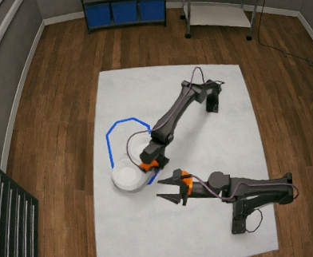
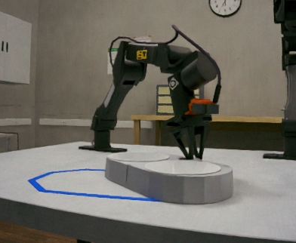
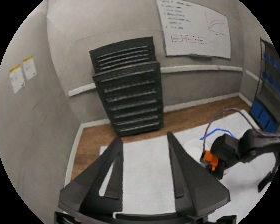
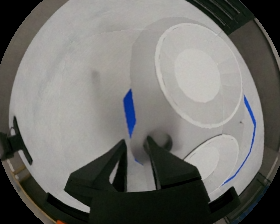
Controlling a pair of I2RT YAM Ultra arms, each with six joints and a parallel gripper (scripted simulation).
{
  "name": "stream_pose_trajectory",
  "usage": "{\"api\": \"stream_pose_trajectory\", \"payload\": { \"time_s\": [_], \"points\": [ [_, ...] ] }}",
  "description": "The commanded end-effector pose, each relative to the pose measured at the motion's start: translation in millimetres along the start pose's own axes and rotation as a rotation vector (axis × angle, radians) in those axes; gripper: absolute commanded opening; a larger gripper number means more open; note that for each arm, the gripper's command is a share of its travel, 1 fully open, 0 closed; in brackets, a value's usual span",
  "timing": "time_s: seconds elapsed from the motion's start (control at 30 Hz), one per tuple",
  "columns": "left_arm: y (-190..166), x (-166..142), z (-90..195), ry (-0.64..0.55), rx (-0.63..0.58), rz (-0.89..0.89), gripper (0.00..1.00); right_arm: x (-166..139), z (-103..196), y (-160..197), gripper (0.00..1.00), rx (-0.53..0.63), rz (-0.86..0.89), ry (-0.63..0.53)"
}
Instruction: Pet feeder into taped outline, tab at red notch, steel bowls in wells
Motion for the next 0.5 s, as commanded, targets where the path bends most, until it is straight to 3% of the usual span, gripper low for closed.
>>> {"api": "stream_pose_trajectory", "payload": {
  "time_s": [0.0,0.47],
  "points": [
    [-1.9,8.9,0.8,-0.024,-0.001,-0.008,0.47,8.6,20.6,-3.0,0.25,-0.009,0.003,-0.052],
    [-1.9,8.9,0.8,-0.024,-0.001,-0.008,0.47,8.6,20.6,-3.0,0.22,-0.009,0.003,-0.052]
  ]
}}
Point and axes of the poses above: on each arm, the point where the finger pads meet when closed, its own z axis back along the fingers, its own y axis across the jaws, x = y × z, the point moved 4 cm from there along z, back along the fingers, and after that the axes turned 9 degrees about z, right-handed, at the moved point
